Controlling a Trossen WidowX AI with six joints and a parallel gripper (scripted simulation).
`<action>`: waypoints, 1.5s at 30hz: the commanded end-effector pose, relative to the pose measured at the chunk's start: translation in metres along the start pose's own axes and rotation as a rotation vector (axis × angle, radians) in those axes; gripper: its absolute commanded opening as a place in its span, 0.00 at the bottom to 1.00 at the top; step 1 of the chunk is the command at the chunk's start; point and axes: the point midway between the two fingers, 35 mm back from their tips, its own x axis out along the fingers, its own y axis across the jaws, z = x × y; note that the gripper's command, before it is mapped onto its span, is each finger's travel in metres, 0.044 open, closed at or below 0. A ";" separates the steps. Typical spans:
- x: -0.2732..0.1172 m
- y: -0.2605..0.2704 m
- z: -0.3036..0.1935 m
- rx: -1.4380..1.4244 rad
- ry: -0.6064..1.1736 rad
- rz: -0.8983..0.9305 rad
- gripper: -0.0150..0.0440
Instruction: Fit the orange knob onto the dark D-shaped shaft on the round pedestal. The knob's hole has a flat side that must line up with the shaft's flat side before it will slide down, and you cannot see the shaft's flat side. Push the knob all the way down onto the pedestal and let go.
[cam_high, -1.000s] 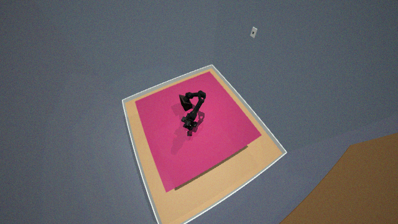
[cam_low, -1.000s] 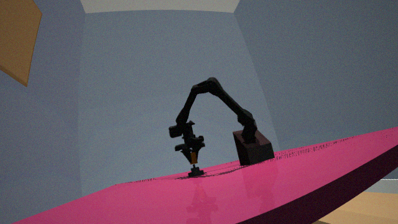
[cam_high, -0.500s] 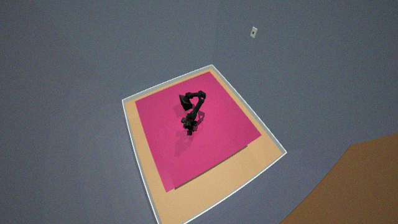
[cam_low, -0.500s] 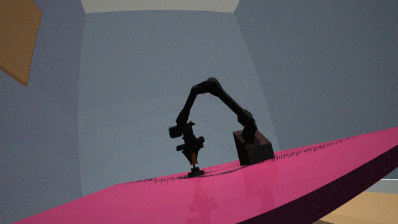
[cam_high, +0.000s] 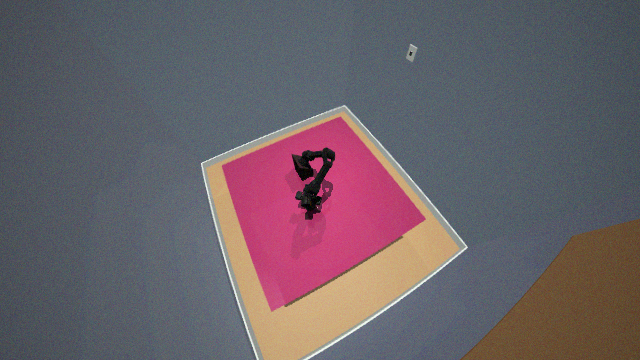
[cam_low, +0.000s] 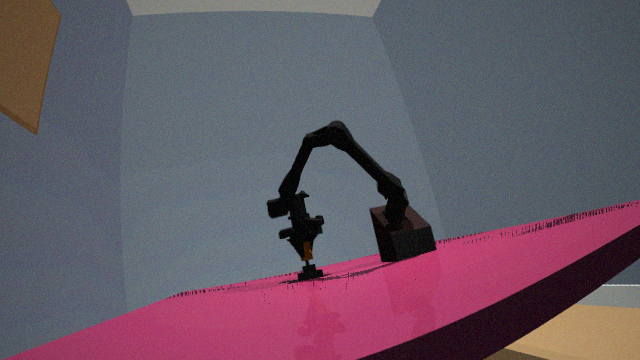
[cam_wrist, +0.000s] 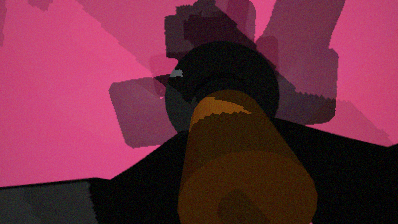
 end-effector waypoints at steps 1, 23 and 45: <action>0.001 0.000 0.000 -0.006 0.000 -0.003 0.25; -0.001 0.000 0.000 0.872 -0.001 -0.002 0.25; -0.004 -0.001 0.000 2.403 -0.003 -0.001 0.25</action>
